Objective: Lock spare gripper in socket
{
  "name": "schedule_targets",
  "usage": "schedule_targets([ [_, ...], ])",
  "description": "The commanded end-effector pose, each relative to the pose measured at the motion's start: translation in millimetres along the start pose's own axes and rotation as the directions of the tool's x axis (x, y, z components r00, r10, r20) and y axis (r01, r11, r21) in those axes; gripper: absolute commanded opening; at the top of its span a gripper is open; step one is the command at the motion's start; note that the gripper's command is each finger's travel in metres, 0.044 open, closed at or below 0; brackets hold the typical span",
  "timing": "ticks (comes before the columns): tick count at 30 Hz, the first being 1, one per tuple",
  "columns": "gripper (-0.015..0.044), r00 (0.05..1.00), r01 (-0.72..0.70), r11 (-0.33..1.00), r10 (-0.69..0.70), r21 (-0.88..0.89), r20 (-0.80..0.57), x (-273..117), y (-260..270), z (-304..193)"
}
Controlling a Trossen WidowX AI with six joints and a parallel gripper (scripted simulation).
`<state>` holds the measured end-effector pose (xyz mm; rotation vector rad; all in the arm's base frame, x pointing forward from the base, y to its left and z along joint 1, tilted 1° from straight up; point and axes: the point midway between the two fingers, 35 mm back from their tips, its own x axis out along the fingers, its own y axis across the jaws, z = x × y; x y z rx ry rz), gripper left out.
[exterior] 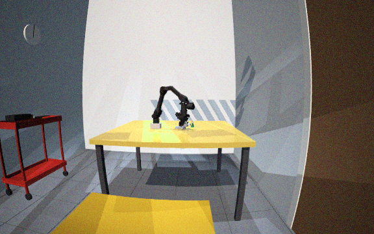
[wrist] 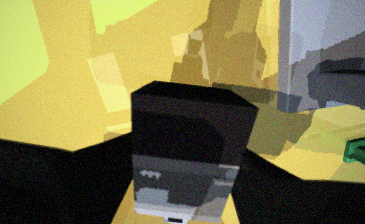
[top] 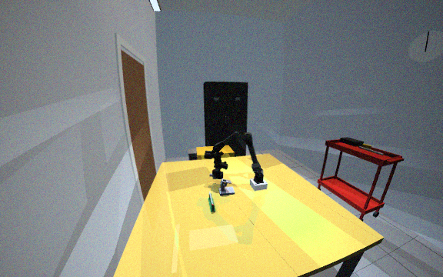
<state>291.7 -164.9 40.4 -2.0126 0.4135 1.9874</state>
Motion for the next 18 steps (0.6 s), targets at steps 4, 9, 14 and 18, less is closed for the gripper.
schedule_targets([
  [4, 0.0, 1.0, -0.004, 0.998, 0.004, 0.06, -0.01, 16, 1, 0],
  [9, 0.0, 1.0, -0.003, 0.996, 0.004, 0.093, -0.01, 28, 1, 1],
  [14, 0.0, 1.0, -0.003, 0.996, 0.004, 0.093, -0.01, 32, 1, 1],
  [18, 0.0, 1.0, -0.003, 0.996, 0.004, 0.093, -0.01, 38, 1, 0],
])
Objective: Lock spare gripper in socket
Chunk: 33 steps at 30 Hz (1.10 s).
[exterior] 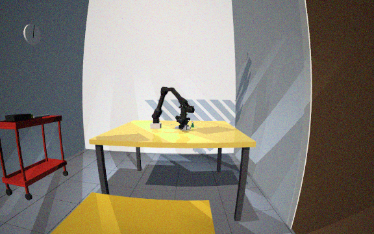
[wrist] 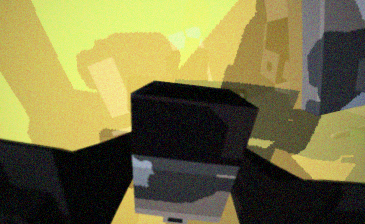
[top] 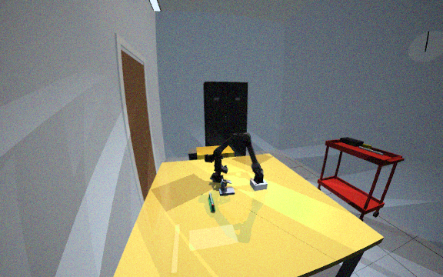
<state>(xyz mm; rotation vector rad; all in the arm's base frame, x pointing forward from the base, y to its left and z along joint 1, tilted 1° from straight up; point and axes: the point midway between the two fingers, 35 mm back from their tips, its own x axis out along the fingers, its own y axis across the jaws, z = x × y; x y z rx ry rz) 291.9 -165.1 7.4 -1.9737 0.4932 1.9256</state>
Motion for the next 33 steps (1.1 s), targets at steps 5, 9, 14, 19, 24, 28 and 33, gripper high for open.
schedule_targets([
  [5, 0.0026, 1.0, 0.0, 1.0, 0.0, 0.001, 0.007, 7, 0, 1],
  [9, 0.0131, 1.0, 0.0, 1.0, 0.0, 0.001, 0.007, 7, 0, 1],
  [14, 0.0263, 1.0, 0.0, 1.0, 0.0, 0.001, 0.007, 7, 0, 1],
  [19, 0.0394, 1.0, 0.0, 1.0, 0.0, 0.001, 0.007, 7, 0, 1],
  [24, 0.044, 1.0, 0.0, 1.0, 0.0, 0.001, 0.007, 4, 0, 1],
  [28, 0.044, 1.0, 0.001, 1.0, -0.001, 0.001, 0.015, -6, 0, 3],
  [33, 0.044, 1.0, 0.001, 1.0, -0.001, 0.001, 0.027, -13, 0, 5],
])
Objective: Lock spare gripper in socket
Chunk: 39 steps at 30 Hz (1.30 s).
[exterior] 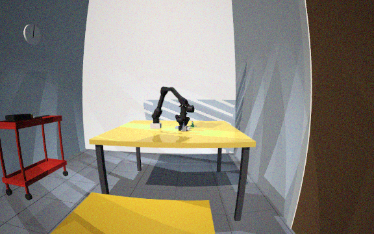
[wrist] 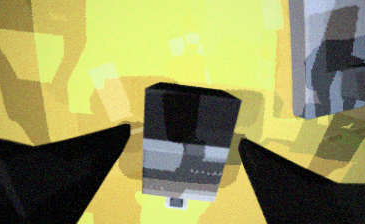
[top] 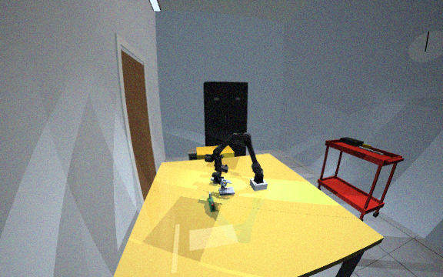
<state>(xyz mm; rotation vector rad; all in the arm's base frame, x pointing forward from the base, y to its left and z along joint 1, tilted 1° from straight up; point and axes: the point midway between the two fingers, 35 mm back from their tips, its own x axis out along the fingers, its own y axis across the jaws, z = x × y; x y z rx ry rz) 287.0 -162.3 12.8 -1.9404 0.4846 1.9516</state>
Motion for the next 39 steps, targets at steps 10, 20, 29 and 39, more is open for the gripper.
schedule_targets([
  [10, 0.044, 1.0, 0.0, 1.0, 0.0, 0.0, 0.014, -24, 0, 3],
  [20, 0.044, 0.999, 0.001, 1.0, -0.001, 0.0, 0.034, -30, 0, 6],
  [29, 0.044, 0.999, 0.001, 1.0, -0.001, 0.0, 0.034, -30, 0, 6],
  [39, 0.044, 0.999, 0.001, 1.0, -0.001, 0.0, 0.034, -43, 0, 5],
])
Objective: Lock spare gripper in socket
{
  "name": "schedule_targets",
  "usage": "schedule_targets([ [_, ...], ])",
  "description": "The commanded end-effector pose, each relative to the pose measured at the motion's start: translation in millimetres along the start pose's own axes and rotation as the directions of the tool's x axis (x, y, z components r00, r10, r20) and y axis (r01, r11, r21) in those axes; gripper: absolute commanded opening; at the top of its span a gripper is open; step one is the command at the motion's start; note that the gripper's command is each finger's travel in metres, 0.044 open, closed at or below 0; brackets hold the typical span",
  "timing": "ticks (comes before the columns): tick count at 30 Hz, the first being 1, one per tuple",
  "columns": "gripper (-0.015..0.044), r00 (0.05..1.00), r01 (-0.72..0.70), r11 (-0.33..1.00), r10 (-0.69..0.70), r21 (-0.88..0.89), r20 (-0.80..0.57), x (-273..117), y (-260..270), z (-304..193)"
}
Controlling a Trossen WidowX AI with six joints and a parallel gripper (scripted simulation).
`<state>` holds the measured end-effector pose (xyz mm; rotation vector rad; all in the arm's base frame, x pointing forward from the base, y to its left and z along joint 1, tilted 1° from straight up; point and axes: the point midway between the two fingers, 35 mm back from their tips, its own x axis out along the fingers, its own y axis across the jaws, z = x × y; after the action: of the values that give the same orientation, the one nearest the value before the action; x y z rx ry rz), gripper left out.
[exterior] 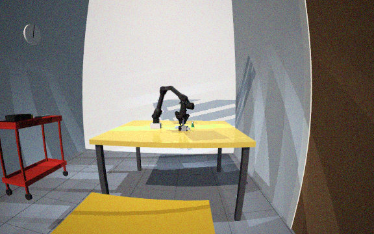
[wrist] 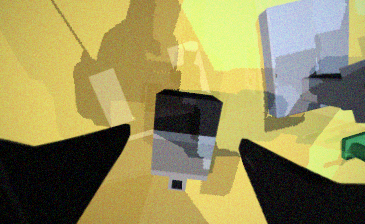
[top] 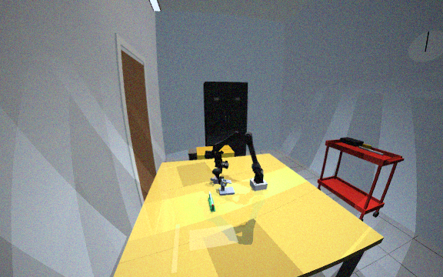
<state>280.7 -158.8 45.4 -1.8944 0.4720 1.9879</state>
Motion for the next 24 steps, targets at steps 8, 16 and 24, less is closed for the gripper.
schedule_targets([
  [8, 0.044, 1.0, 0.0, 1.0, 0.0, 0.0, -0.008, -58, 0, 3],
  [16, 0.044, 0.996, -0.039, 0.904, -0.001, -0.425, -0.092, -53, -1, -1],
  [24, 0.044, 0.972, -0.22, 0.335, -0.003, -0.916, -0.235, -57, -2, -3],
])
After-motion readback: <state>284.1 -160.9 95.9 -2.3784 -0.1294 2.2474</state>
